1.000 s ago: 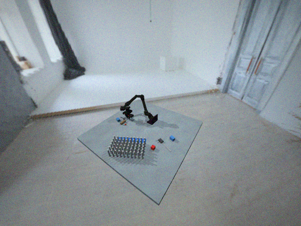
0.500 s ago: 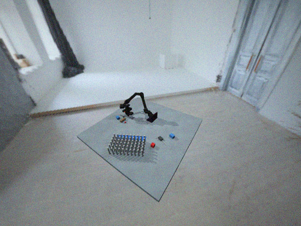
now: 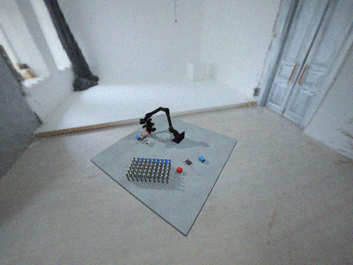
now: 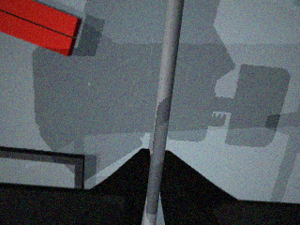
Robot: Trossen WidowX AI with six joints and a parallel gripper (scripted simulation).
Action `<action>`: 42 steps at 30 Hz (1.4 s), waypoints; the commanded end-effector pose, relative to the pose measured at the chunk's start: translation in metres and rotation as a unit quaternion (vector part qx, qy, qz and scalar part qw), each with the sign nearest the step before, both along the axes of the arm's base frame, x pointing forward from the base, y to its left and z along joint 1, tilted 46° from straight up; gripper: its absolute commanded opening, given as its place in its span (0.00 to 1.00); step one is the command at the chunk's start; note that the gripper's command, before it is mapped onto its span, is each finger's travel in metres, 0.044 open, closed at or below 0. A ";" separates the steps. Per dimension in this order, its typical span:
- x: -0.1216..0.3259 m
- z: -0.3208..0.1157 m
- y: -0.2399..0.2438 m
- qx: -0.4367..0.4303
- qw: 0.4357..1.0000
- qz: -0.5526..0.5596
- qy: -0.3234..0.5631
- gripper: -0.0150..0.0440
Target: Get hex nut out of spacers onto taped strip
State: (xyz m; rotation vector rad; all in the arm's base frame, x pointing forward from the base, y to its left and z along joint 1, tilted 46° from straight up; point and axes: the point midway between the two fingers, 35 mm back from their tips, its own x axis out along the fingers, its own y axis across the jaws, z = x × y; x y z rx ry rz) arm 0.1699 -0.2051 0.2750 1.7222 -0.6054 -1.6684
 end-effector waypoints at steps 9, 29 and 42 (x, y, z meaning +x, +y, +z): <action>0.016 -0.012 0.010 -0.005 0.983 0.128 0.130 0.25; 0.043 -0.040 0.029 -0.017 0.864 0.356 0.356 0.25; 0.058 -0.058 0.044 -0.029 0.730 0.485 0.480 0.25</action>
